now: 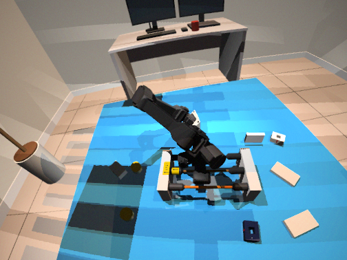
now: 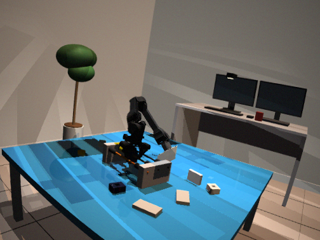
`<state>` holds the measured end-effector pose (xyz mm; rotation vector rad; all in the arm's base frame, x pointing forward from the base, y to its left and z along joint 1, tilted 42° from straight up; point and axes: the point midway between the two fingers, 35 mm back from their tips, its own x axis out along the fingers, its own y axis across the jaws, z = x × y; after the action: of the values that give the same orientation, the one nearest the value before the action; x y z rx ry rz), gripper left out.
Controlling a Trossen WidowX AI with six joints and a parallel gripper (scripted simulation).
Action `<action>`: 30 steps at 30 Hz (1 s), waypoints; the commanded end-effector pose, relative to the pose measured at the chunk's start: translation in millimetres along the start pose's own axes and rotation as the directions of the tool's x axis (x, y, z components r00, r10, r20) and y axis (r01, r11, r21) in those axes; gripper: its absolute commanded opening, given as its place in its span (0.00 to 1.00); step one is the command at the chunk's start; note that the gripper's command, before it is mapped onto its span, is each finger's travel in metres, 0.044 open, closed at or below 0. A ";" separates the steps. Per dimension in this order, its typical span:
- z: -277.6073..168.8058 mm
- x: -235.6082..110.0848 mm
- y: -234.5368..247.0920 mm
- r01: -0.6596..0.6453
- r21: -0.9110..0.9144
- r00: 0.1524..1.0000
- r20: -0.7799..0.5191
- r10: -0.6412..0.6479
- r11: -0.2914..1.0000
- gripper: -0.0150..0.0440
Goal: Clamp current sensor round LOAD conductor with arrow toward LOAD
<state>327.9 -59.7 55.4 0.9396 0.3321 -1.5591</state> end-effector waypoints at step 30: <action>1.8 -109.4 -12.3 -0.116 -0.007 0.993 -0.002 0.116 0.993 1.00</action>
<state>309.4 18.0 130.0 0.9362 0.2882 -1.4521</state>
